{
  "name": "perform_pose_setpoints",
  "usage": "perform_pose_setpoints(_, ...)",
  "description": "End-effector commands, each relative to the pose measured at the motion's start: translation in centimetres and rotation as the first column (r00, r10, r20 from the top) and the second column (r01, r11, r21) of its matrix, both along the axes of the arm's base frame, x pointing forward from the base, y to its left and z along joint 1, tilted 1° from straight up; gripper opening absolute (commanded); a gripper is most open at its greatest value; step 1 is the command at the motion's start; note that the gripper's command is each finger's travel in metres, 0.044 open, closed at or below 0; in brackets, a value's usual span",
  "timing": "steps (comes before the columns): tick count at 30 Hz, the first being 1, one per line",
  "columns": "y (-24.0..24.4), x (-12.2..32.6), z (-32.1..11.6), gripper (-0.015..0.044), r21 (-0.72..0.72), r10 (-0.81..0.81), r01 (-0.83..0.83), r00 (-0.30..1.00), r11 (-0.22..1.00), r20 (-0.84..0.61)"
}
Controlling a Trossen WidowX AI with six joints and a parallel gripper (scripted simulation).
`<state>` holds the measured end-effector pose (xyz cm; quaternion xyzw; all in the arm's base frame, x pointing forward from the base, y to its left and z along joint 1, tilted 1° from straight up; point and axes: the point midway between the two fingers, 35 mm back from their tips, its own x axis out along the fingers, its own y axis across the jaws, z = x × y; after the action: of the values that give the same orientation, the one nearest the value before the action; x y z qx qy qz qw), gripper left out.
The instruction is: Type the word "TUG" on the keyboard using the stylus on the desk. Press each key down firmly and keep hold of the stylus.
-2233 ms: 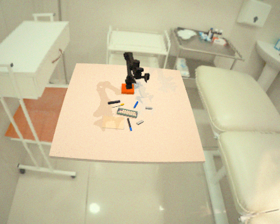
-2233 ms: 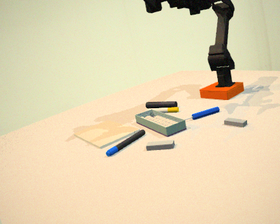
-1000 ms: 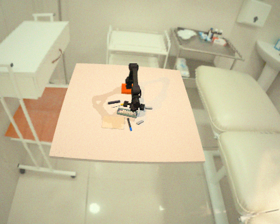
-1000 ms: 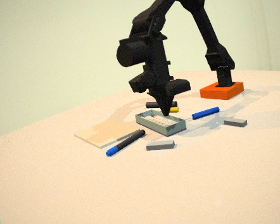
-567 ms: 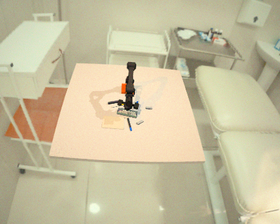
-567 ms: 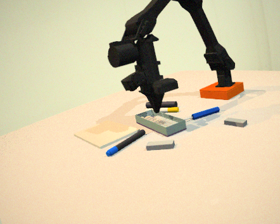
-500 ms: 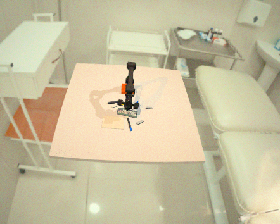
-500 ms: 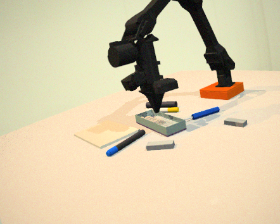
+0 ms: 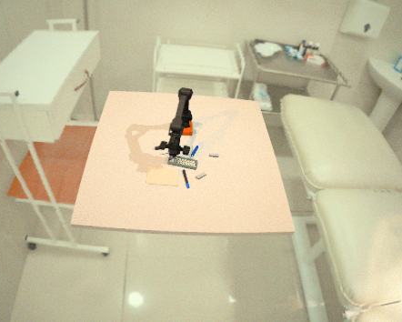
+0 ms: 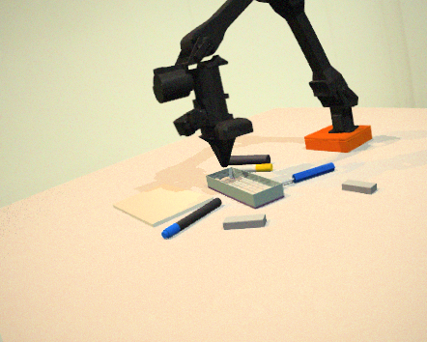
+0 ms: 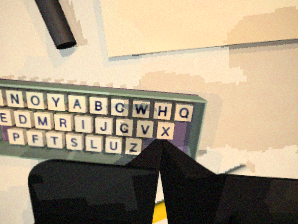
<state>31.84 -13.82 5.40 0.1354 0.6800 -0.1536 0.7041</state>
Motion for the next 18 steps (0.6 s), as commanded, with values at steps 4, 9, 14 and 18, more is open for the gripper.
perform_pose_setpoints(4, 3.2, -1.4, -0.2, 0.0, 0.004, 0.005, -0.005, 1.0, 1.0, 0.002)
perform_pose_setpoints(9, 3.4, -1.5, -0.2, 0.0, 0.004, 0.005, -0.005, 1.0, 1.0, 0.002)
perform_pose_setpoints(14, 3.6, -1.4, -0.2, 0.0, 0.004, 0.005, -0.005, 1.0, 1.0, 0.002)
perform_pose_setpoints(18, 8.0, 0.6, -0.2, 0.0, 0.009, 0.006, -0.006, 1.0, 1.0, 0.004)
